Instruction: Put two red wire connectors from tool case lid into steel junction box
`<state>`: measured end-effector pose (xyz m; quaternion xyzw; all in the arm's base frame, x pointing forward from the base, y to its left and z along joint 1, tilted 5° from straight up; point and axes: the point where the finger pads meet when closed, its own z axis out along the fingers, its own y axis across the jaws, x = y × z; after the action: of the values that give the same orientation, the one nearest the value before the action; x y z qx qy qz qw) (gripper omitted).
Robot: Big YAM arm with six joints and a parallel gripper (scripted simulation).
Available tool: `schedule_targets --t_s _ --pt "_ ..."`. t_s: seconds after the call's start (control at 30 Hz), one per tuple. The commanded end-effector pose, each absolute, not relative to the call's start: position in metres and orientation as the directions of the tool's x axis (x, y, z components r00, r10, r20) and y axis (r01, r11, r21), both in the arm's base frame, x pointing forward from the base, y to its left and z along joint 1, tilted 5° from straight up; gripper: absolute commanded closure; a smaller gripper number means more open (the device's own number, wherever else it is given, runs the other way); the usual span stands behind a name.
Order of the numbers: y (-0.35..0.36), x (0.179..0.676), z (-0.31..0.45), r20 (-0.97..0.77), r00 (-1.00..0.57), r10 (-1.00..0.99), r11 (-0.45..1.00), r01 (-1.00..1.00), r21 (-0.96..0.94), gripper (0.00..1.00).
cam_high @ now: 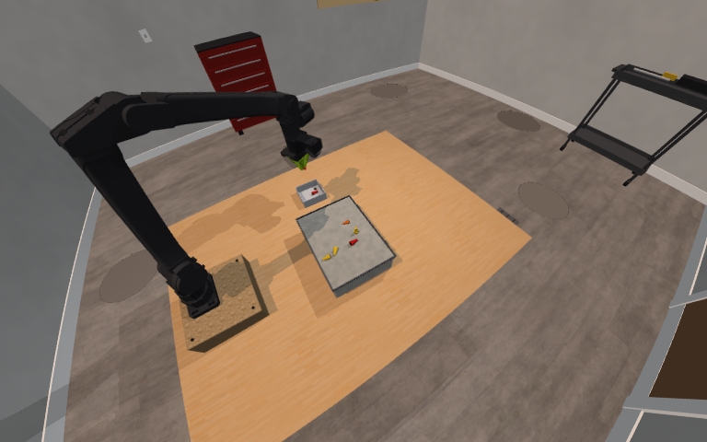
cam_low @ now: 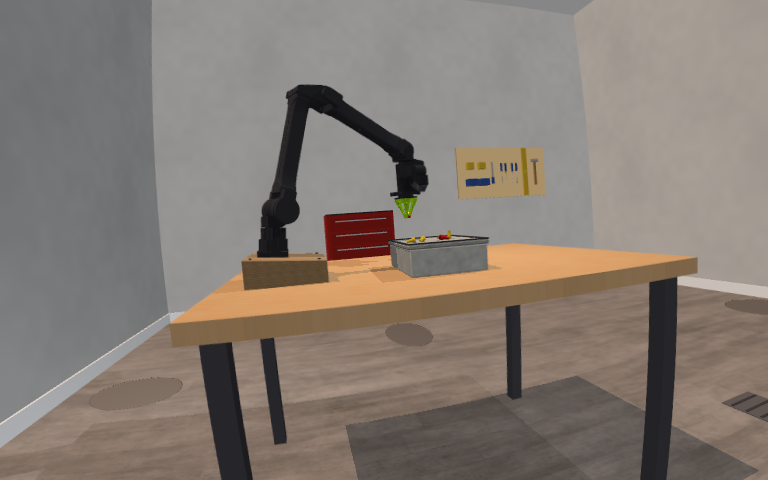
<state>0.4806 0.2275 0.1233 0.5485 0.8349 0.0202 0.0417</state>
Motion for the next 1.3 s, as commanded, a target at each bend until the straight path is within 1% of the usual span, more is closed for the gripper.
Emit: schedule_targets --t_s 0.0,0.2,0.87,1.27 --pt "0.248 0.491 0.132 -0.046 -0.379 0.924 0.382 0.919 0.096 0.90" --pt "0.256 0.486 0.128 -0.046 -0.381 0.923 0.384 0.920 0.084 0.90" --pt "0.244 0.487 0.121 -0.048 -0.371 0.928 0.373 0.925 0.070 0.90" --pt "0.244 0.483 0.098 -0.049 -0.379 0.924 0.381 0.922 0.063 0.90"
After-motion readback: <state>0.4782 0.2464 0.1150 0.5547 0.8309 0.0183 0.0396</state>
